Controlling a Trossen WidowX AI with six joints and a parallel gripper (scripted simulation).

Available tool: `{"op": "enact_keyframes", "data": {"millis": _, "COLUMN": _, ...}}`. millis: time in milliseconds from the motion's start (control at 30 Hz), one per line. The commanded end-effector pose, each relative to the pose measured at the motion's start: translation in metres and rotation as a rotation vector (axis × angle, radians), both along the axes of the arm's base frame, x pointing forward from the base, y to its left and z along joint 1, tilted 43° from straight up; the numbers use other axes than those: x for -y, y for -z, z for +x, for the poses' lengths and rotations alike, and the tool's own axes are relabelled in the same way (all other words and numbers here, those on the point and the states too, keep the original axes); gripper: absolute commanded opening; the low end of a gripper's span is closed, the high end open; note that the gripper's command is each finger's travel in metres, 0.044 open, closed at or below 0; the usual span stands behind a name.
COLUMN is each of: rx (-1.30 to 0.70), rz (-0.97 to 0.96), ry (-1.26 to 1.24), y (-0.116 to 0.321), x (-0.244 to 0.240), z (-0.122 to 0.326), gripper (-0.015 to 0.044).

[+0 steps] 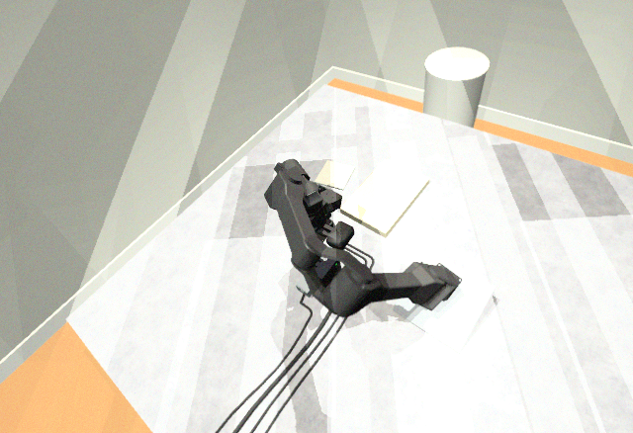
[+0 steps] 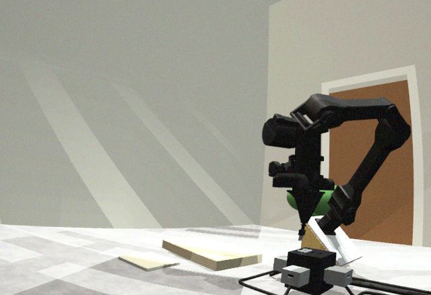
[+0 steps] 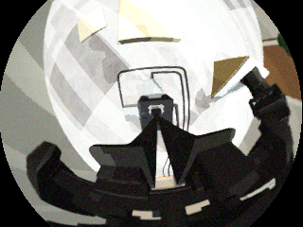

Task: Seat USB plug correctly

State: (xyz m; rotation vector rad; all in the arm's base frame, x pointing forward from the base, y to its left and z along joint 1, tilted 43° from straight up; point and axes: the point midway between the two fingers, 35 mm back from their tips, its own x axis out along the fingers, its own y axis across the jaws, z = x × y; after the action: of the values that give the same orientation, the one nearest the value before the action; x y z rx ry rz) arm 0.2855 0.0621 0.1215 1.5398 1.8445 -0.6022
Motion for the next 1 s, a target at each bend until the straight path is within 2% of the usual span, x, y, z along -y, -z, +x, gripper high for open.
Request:
{"op": "enact_keyframes", "data": {"millis": 0, "rx": -0.003, "rz": 0.006, "ry": 0.002, "y": 0.0005, "x": -0.0010, "z": -0.0004, "gripper": 0.0000}}
{"op": "enact_keyframes", "data": {"millis": 967, "rx": -0.014, "rz": 0.026, "ry": 0.008, "y": 0.0018, "x": -0.0044, "z": -0.0017, "gripper": 0.0000}}
